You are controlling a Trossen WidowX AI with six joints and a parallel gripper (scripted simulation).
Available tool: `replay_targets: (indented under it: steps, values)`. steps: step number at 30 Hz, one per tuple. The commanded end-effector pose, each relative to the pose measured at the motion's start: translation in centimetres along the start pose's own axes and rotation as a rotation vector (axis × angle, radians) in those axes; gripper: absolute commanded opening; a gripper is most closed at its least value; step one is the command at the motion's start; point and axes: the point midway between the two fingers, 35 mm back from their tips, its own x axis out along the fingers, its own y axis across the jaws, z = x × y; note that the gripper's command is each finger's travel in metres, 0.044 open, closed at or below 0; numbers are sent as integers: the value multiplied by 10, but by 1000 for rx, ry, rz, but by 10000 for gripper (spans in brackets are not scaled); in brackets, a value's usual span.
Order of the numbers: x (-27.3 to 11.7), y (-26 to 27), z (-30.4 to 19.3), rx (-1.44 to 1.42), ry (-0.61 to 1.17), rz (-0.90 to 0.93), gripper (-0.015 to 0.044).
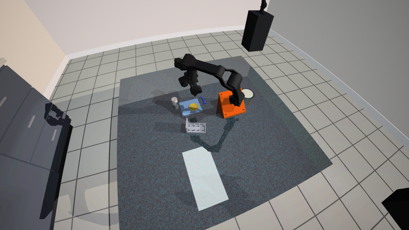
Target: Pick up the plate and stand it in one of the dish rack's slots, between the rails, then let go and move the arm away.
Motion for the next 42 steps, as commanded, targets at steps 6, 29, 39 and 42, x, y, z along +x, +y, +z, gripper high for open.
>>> replay_targets:
  steps: [6, 29, 39, 42]
  values:
    - [56, -3, 5, 15, 3, 27, 400]
    - [134, -1, 2, 14, 3, 32, 400]
    - [150, 0, 3, 14, 2, 33, 400]
    - [155, 0, 3, 14, 2, 34, 400]
